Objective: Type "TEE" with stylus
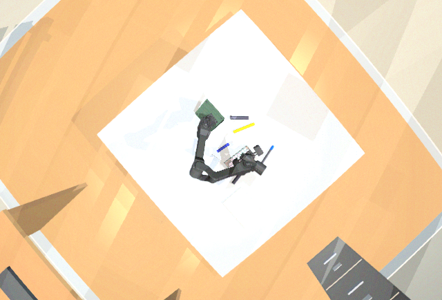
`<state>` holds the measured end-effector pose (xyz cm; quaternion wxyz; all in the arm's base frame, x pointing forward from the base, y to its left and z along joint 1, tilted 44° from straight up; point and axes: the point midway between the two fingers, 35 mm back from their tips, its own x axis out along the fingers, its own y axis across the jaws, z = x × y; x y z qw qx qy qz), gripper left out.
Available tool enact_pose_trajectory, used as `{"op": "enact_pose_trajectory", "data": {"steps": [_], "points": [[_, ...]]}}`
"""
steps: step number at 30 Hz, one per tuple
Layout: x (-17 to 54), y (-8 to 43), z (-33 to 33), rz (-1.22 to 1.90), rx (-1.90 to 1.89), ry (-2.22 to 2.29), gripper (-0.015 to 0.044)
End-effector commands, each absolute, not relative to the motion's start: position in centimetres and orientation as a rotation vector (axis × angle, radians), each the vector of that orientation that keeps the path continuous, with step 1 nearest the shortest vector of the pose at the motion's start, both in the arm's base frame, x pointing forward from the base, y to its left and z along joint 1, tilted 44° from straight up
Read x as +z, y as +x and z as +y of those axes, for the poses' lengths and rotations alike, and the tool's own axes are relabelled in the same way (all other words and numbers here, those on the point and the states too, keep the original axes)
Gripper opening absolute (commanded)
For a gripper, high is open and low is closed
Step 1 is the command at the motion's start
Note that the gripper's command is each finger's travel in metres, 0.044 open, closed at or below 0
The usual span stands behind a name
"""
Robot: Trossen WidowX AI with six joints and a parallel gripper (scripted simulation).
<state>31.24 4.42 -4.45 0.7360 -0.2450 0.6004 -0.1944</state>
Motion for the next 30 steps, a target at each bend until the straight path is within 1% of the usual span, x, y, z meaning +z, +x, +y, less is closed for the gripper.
{"op": "enact_pose_trajectory", "data": {"steps": [1, 12, 16, 18, 30], "points": [[-6.2, 29.9, 4.0, 1.373, -0.485, -0.664, 0.0], [-6.1, 29.9, 3.8, 1.373, -0.484, -0.664, 0.0], [-2.7, 30.3, 0.2, 1.373, -0.485, -0.665, 0.0], [-2.0, 30.3, -0.5, 1.373, -0.487, -0.666, 0.0], [-2.0, 30.3, -0.5, 1.373, -0.487, -0.666, 0.0]]}}
